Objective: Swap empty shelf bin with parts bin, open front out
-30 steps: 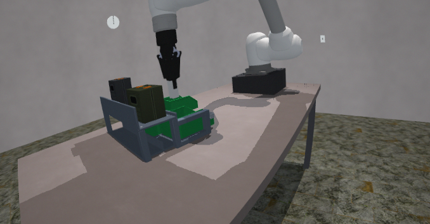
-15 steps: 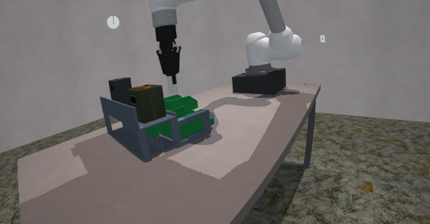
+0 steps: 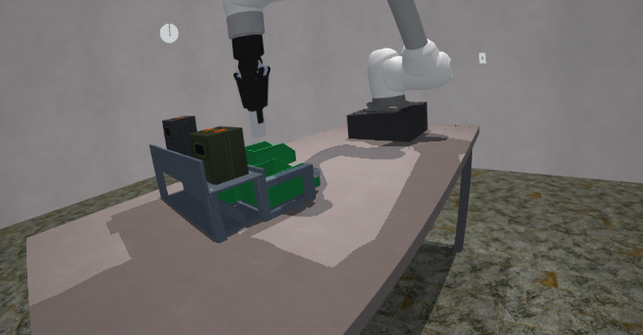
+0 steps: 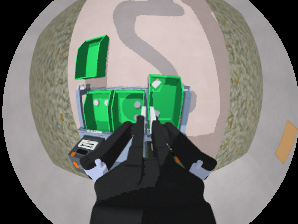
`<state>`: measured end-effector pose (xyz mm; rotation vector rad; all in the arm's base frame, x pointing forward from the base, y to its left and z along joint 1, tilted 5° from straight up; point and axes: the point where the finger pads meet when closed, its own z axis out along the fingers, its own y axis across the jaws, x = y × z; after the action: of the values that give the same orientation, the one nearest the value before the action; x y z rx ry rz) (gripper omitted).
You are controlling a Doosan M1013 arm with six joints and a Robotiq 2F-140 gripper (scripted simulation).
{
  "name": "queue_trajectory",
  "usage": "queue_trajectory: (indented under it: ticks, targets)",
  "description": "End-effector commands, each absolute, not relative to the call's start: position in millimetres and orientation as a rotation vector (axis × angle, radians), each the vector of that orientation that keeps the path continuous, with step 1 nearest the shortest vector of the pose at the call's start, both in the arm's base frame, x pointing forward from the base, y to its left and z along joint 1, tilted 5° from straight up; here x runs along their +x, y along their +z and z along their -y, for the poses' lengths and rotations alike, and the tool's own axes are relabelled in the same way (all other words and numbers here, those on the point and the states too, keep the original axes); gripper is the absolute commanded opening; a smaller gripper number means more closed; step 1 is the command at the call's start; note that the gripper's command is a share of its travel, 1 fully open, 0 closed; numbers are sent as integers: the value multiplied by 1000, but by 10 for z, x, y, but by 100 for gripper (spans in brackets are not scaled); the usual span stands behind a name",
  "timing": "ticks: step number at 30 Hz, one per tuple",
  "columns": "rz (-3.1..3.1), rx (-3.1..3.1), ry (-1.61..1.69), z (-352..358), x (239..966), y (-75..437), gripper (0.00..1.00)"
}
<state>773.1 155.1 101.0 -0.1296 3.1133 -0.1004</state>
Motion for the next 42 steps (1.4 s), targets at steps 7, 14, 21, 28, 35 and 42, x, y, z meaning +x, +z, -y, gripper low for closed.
queue_trajectory:
  ticks: [7, 14, 21, 28, 35, 42]
  targets:
    - [-3116, -131, -96, -1580, 7722, 1042, 10]
    - [-3116, -131, -96, -1580, 7722, 1042, 10]
    - [-3116, -131, -96, -1580, 7722, 1042, 10]
    - [-3116, -110, -96, -1584, 7712, 1038, 10]
    - [-3103, 167, -92, -1635, 7581, 993, 10]
    - [-2959, 886, -65, -1788, 7128, 841, 10]
